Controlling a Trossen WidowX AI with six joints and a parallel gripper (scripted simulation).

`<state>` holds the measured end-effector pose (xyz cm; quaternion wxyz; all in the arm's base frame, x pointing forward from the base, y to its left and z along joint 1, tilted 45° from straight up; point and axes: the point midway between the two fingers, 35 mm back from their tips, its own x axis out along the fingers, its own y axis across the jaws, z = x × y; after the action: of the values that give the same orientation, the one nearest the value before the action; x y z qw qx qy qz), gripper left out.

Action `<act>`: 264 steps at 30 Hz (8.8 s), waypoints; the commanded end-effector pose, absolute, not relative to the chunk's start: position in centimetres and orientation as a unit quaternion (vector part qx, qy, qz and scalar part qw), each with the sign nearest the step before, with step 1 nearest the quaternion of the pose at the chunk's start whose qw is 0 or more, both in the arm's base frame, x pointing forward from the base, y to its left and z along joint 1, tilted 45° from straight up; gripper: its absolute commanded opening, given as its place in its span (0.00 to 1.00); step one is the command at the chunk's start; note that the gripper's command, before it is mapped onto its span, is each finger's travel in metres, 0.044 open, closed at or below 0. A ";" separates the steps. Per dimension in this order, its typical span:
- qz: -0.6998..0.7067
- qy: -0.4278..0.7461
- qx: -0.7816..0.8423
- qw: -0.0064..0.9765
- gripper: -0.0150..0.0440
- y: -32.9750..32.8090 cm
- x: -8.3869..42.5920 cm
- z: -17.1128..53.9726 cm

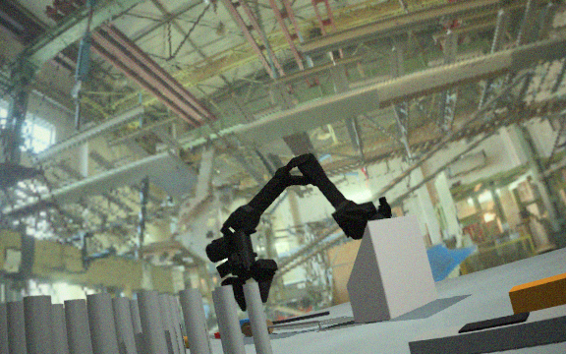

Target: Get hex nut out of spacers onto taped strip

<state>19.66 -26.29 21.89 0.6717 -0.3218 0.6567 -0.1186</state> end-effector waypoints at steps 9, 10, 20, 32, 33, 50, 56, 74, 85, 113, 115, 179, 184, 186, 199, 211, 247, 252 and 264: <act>-0.458 0.429 0.267 0.731 1.00 -26.3 19.5 23.2; -0.464 0.421 0.282 0.727 1.00 -26.3 19.5 23.2; -0.466 0.419 0.286 0.725 1.00 -26.3 19.5 23.2; -0.466 0.419 0.286 0.725 0.73 -26.3 19.5 23.2; -0.466 0.419 0.286 0.725 0.73 -26.3 19.5 23.2; -0.467 0.419 0.285 0.725 0.73 -27.5 19.7 22.1; -0.467 0.419 0.285 0.725 0.73 -28.3 19.7 21.4; -0.468 0.419 0.284 0.725 0.73 -30.4 19.8 19.4; -0.468 0.419 0.283 0.725 0.68 -31.3 19.7 18.4; -0.467 0.418 0.290 0.723 0.25 -20.1 19.6 29.2; -0.467 0.418 0.290 0.723 0.25 -19.2 19.2 29.9; -0.608 0.028 0.546 0.576 0.25 -2.9 27.9 13.2; -0.591 -0.014 0.574 0.567 0.25 -1.4 27.5 12.1; -0.582 -0.031 0.586 0.563 0.25 -0.8 27.4 11.7; -0.542 -0.089 0.633 0.546 0.25 1.3 26.6 10.2; -0.550 -0.081 0.636 0.536 0.25 -1.4 27.9 5.9; -0.541 -0.091 0.631 0.549 0.25 -9.9 27.1 -1.0; -0.541 -0.091 0.631 0.549 0.25 -9.8 27.4 -1.0; -0.540 -0.092 0.632 0.548 0.25 -9.5 28.1 -1.2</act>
<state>27.71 -9.69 -1.28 0.5494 0.6283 -0.0893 -0.5436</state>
